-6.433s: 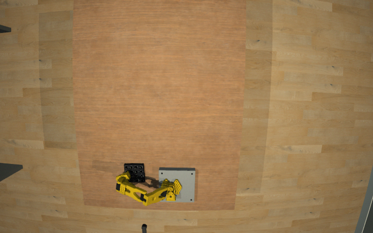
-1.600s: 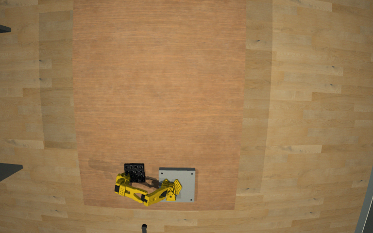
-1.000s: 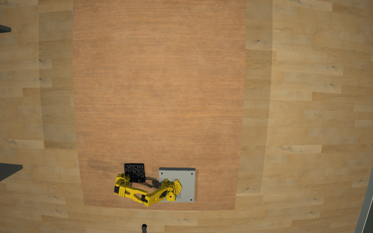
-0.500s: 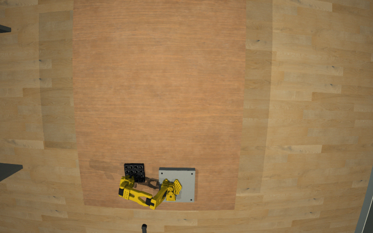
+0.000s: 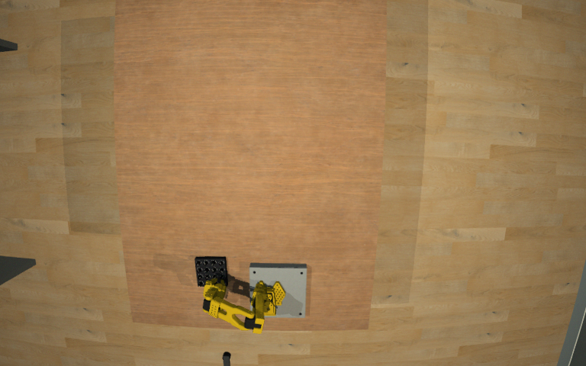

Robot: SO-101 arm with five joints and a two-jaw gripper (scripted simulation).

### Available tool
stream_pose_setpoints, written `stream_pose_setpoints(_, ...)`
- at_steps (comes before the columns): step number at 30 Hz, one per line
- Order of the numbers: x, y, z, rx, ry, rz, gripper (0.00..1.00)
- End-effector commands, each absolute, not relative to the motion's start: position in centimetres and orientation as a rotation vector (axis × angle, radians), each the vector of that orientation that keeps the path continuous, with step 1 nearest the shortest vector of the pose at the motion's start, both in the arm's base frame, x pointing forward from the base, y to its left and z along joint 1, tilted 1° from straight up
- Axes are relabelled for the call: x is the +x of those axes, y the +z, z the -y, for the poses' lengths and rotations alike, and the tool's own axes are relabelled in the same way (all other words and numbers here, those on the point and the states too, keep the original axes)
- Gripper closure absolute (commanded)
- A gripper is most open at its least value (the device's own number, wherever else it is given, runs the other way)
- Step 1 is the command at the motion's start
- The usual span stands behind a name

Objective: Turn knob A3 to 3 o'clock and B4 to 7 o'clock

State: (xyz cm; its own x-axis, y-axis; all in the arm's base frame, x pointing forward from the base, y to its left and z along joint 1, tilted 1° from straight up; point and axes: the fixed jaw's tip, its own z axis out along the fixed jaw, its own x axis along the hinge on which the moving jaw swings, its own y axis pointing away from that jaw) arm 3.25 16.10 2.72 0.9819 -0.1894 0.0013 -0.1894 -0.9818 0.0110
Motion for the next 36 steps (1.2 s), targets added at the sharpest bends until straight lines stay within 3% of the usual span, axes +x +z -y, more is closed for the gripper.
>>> stream_pose_setpoints(1,3.28,2.76,-15.87,3.130,0.001,0.316,0.92)
stream_pose_setpoints(19,3.39,2.76,-15.85,3.100,0.000,0.535,0.92)
stream_pose_setpoints(36,3.89,2.76,-15.87,2.845,-0.001,1.342,0.91)
